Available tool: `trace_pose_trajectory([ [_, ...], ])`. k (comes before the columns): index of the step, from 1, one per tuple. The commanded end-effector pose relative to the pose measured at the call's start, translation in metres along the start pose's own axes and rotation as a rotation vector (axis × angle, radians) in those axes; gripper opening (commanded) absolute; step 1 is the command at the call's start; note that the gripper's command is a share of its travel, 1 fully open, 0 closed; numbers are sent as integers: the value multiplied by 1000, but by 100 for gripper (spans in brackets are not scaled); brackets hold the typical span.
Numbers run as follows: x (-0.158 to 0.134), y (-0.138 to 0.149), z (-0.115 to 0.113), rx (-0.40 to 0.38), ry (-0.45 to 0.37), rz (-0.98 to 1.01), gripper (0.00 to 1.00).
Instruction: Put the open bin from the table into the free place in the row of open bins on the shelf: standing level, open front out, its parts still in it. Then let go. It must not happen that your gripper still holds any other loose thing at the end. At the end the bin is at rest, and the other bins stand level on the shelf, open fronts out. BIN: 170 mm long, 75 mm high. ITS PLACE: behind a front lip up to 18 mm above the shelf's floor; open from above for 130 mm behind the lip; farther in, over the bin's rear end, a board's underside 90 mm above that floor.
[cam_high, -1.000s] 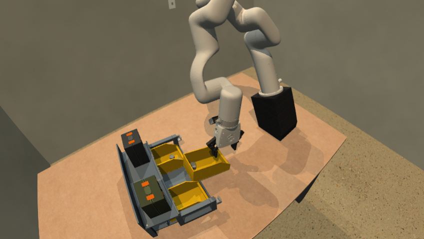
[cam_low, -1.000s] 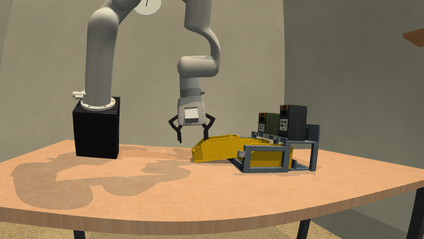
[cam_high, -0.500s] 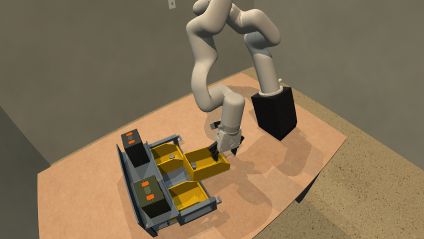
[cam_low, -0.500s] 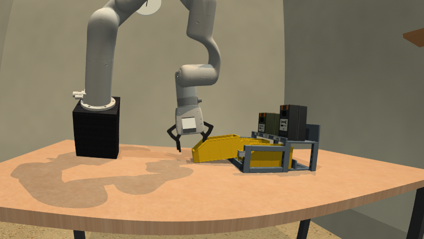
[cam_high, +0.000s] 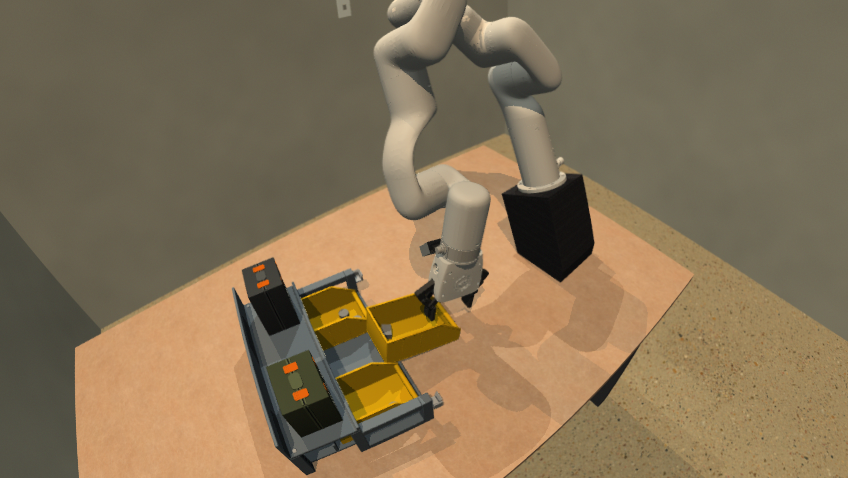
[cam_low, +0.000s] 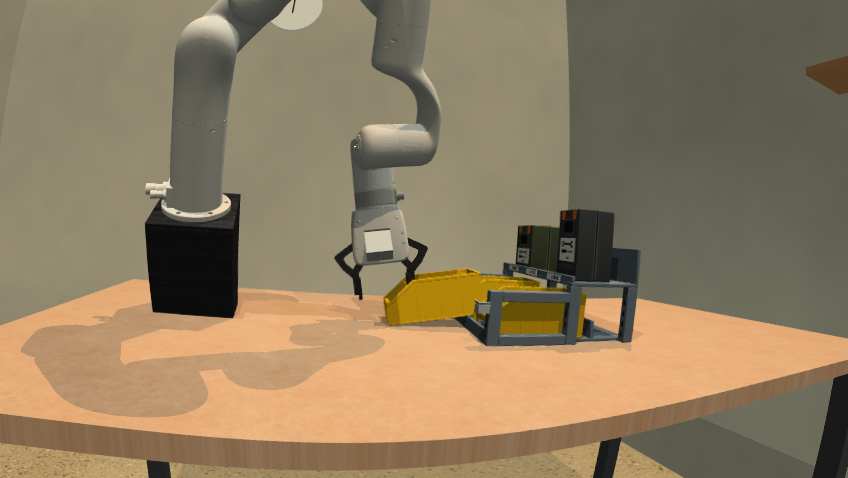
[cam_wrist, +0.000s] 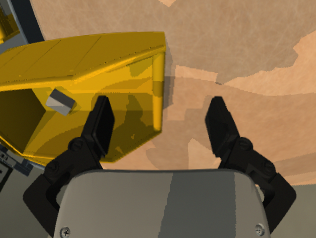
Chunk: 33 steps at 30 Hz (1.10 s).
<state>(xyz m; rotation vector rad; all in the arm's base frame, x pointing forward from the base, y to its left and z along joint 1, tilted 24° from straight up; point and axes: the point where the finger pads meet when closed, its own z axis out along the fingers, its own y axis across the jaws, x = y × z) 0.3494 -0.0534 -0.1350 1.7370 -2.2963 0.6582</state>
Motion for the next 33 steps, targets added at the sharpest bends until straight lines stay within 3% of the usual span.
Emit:
trace_pose_trajectory([
  [1,0,-1,-1,1,-1,0,100],
  [33,-1,-3,-8,1,-1,0,100],
])
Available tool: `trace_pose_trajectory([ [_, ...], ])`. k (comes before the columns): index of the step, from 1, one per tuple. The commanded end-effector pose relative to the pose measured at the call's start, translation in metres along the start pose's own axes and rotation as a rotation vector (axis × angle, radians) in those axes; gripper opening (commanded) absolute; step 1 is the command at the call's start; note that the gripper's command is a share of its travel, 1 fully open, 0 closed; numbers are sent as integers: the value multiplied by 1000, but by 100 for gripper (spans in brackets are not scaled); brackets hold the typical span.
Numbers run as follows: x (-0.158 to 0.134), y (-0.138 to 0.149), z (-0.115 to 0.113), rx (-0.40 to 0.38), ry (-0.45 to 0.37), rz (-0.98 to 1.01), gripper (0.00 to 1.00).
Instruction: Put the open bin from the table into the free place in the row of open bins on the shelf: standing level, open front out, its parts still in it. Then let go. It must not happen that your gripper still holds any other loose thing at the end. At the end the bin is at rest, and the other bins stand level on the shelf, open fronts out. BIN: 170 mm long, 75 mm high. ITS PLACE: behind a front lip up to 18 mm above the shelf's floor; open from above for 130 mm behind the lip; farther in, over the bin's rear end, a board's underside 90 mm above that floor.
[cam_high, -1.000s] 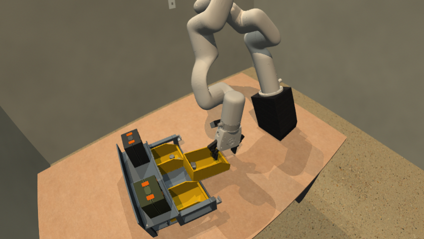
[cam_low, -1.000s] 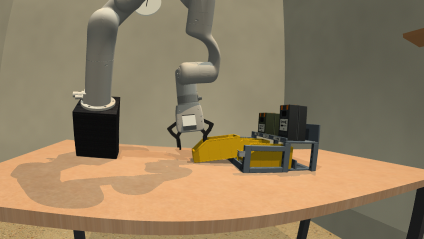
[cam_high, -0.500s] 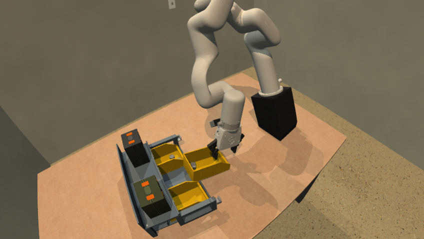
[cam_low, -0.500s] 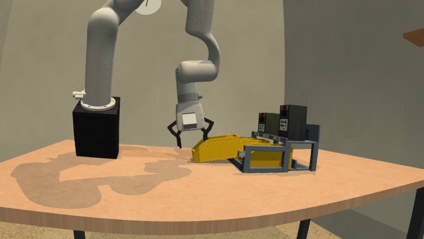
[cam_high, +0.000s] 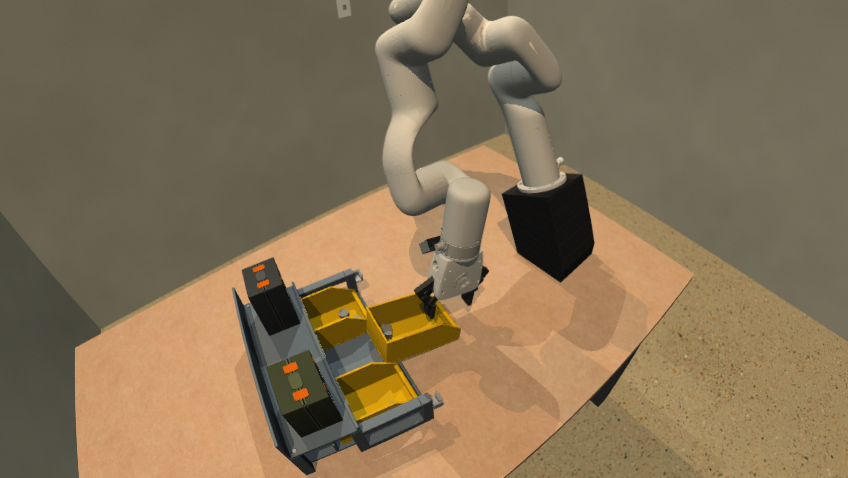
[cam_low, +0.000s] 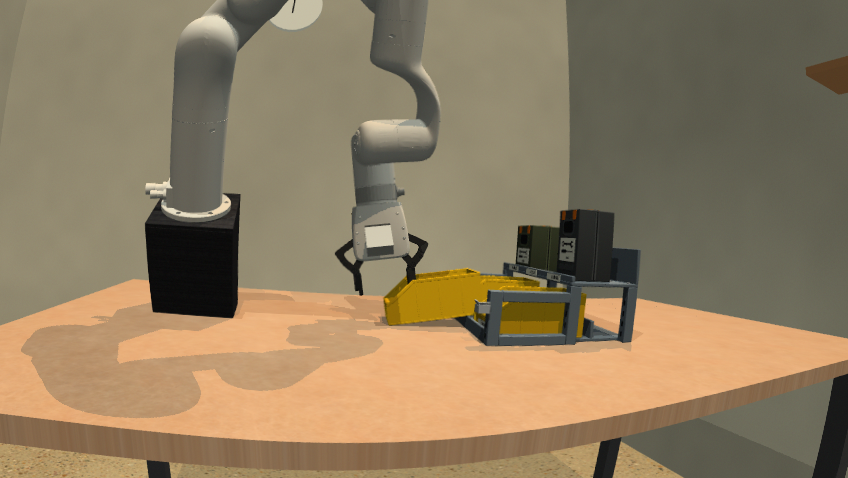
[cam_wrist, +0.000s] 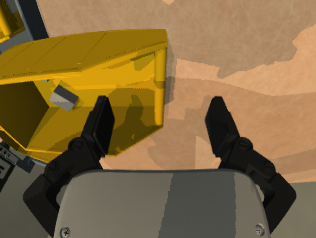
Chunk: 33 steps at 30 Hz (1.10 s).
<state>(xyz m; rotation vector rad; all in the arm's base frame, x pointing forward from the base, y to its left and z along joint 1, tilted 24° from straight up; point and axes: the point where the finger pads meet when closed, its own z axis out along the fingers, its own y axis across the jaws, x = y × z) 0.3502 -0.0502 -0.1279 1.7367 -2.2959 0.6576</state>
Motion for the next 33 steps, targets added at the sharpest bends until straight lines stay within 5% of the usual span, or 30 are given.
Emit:
trace_pose_trajectory([
  [1,0,-1,-1,2,-1,0,100],
  [33,0,-2,19,2,-1,0,100],
])
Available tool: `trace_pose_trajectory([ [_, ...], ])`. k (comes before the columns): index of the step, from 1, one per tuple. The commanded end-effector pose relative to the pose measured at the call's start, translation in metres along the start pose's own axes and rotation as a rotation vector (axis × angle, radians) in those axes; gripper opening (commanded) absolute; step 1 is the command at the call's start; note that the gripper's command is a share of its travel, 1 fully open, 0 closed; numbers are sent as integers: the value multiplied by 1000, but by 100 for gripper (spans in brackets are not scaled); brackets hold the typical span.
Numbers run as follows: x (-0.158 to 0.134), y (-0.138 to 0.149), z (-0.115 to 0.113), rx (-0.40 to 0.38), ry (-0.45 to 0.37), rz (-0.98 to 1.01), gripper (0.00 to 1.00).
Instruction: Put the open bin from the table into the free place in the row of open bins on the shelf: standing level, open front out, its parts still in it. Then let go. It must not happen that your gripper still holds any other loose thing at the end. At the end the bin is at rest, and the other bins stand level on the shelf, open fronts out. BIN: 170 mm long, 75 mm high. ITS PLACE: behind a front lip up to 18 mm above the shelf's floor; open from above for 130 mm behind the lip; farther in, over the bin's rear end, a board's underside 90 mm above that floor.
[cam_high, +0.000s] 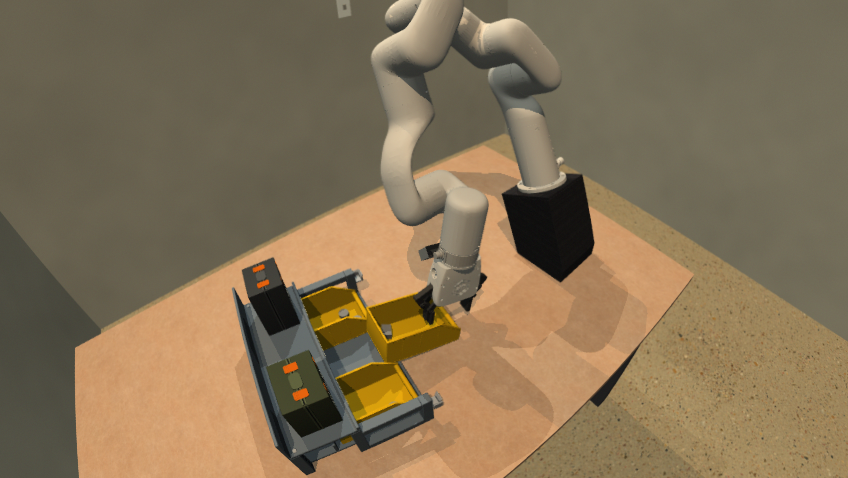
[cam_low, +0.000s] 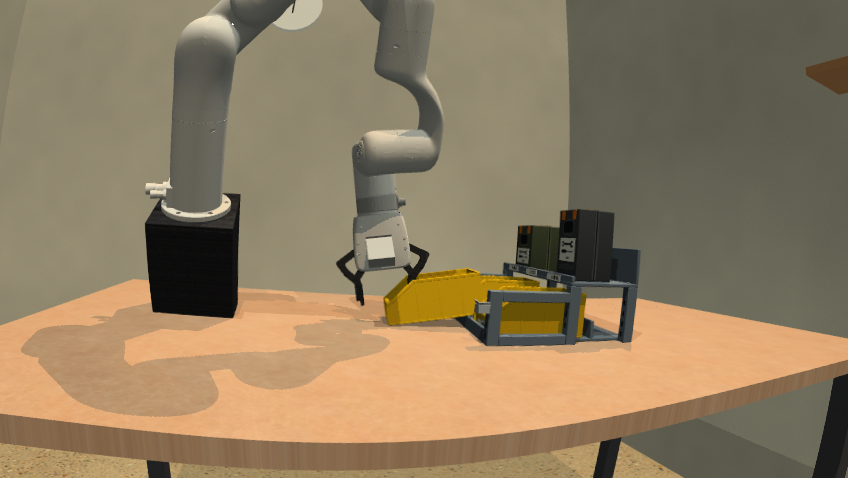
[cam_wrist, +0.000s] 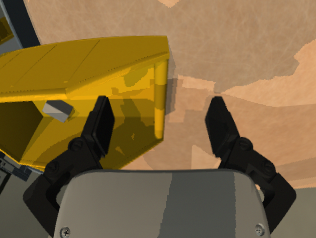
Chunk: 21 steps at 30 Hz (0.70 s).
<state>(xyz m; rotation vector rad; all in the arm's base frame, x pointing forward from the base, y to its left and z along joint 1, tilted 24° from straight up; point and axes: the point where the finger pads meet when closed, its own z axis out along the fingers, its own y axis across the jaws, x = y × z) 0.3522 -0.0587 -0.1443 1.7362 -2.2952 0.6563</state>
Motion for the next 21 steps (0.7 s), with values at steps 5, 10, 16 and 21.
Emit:
trace_pose_trajectory([
  [5,-1,-2,1,3,-2,1,100],
  [10,-1,-2,2,3,-2,1,100],
  [16,-1,-2,5,3,-1,1,100],
  [21,-1,-2,5,3,-1,1,100],
])
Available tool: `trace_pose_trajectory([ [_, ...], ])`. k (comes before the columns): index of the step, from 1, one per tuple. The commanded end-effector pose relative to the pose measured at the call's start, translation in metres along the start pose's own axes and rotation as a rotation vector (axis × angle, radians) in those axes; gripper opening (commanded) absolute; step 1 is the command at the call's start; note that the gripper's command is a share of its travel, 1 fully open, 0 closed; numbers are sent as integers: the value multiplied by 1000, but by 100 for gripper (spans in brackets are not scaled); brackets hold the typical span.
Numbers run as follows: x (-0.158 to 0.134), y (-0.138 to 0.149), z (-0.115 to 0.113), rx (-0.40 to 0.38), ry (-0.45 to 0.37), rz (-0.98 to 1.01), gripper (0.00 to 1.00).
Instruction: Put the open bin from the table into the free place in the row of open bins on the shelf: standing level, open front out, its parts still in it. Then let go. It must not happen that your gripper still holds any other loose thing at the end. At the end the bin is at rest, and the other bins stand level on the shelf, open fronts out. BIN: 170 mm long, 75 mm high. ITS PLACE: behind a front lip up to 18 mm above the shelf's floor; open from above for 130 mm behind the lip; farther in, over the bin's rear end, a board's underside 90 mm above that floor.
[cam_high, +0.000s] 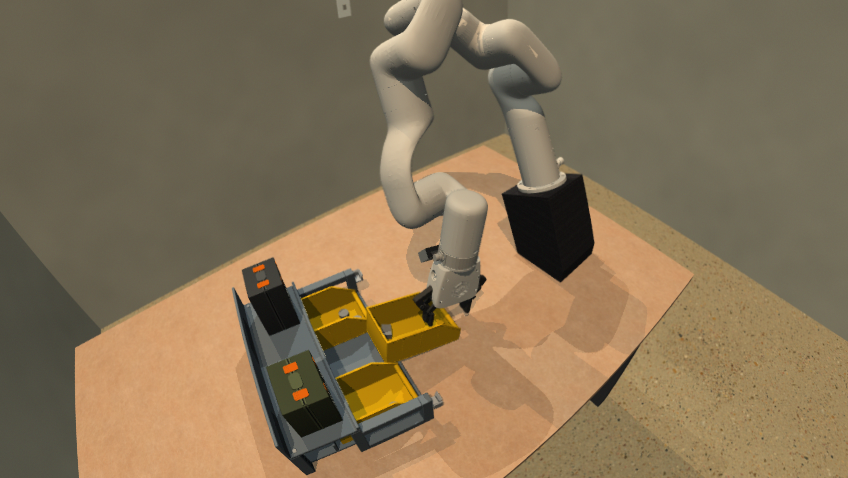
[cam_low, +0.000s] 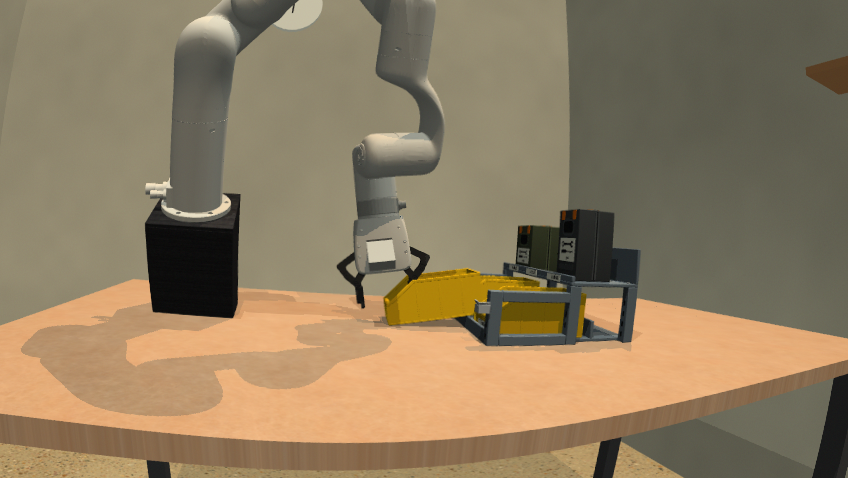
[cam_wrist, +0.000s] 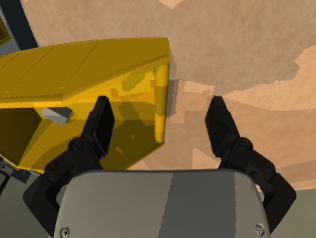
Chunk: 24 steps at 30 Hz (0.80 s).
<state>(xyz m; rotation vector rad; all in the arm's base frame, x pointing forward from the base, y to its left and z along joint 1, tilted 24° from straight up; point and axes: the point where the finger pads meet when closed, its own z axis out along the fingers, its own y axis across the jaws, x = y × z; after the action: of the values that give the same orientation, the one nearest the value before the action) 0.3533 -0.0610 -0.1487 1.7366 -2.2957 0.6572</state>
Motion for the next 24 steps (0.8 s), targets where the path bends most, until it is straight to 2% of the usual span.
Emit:
trace_pose_trajectory([
  [1,0,-1,-1,2,-1,0,100],
  [21,0,-1,-1,2,-1,0,100],
  [22,0,-1,-1,2,-1,0,0],
  [24,0,-1,-1,2,-1,0,0],
])
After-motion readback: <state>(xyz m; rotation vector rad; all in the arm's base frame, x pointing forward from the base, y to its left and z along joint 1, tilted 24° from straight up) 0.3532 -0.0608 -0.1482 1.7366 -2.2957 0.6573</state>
